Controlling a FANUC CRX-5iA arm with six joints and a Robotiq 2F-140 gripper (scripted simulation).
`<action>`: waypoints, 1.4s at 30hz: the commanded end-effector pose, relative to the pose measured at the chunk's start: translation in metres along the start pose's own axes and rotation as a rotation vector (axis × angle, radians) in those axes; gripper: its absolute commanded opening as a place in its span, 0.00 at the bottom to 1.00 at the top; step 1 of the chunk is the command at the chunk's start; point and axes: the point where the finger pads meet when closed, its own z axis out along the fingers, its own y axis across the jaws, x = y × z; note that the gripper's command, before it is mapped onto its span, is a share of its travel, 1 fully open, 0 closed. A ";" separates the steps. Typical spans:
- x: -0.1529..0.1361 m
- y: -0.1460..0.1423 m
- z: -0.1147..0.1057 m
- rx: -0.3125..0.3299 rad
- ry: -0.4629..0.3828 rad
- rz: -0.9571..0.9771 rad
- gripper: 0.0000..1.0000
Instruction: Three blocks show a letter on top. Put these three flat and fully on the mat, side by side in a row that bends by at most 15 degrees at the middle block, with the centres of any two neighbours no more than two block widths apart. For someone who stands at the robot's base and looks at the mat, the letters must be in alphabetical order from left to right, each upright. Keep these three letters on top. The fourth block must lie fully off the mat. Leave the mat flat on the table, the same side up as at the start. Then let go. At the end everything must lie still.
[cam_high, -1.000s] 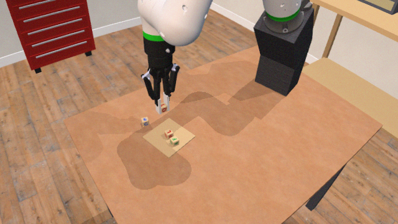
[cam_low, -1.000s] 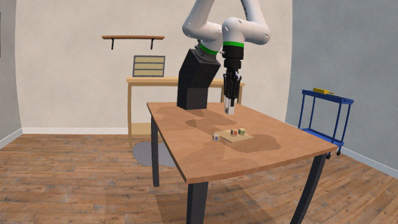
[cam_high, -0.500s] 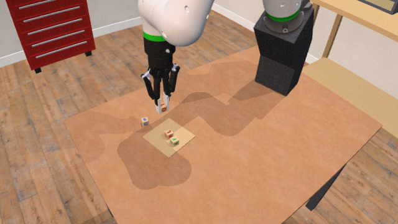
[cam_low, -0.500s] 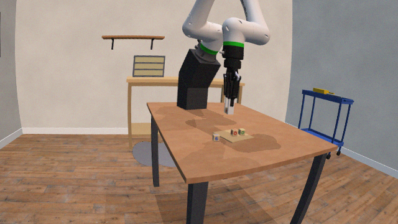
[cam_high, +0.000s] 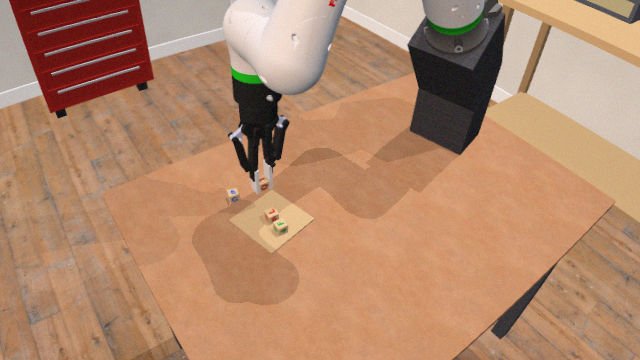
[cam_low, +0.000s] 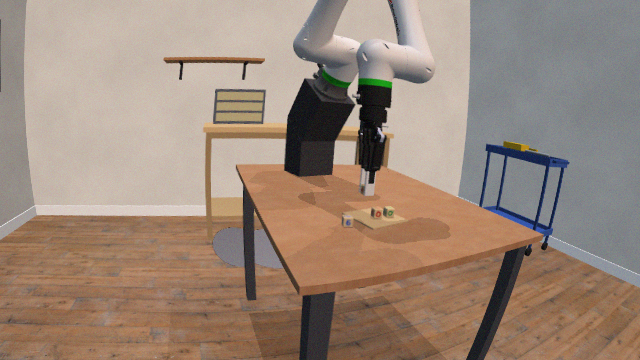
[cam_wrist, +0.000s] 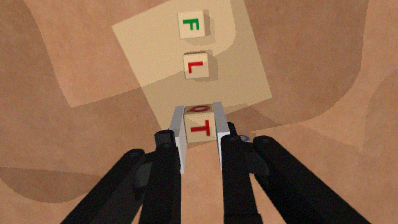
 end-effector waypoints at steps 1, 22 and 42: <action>0.000 0.000 0.015 -0.001 0.000 0.000 0.13; -0.001 0.000 0.063 -0.001 0.000 0.000 0.13; -0.001 0.000 0.065 -0.001 0.000 0.000 0.13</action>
